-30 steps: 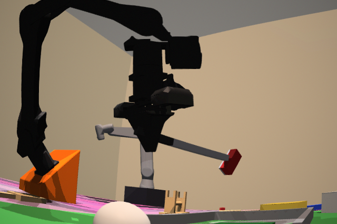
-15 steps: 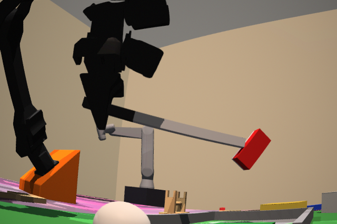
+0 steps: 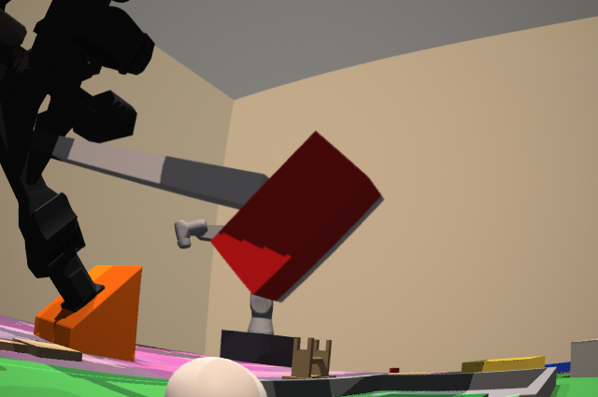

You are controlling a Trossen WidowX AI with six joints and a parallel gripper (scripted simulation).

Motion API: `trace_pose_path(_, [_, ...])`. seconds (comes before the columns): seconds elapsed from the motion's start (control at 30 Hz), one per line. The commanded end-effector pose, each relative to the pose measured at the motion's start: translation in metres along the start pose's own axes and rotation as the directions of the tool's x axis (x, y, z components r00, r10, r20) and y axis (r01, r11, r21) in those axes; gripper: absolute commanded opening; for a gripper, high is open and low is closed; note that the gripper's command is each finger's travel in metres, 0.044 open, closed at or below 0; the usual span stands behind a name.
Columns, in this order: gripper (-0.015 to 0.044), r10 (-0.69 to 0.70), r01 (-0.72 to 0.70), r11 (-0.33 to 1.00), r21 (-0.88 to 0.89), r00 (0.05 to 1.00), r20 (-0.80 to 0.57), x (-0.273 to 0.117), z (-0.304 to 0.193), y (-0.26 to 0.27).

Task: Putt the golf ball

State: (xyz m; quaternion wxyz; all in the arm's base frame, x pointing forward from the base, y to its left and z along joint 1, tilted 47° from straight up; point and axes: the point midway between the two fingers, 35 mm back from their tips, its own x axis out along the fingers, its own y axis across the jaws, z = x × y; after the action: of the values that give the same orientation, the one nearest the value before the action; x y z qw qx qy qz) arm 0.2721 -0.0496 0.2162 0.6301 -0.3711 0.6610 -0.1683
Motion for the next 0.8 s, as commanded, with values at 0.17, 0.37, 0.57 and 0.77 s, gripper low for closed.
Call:
trace_pose_path(0.17, [0.0000,-0.035,0.035,0.990,0.134,0.999,0.001,-0.006,-0.023,-0.027])
trace_pose_path(0.37, [0.0000,-0.033,0.033,0.987,0.159,0.999,-0.003,0.004,-0.022,-0.027])
trace_pose_path(0.57, [0.0000,-0.031,0.033,0.975,0.220,0.999,-0.013,0.027,-0.023,-0.028])
trace_pose_path(0.77, [0.0000,-0.030,0.033,0.972,0.233,0.999,-0.015,0.035,-0.023,-0.028])
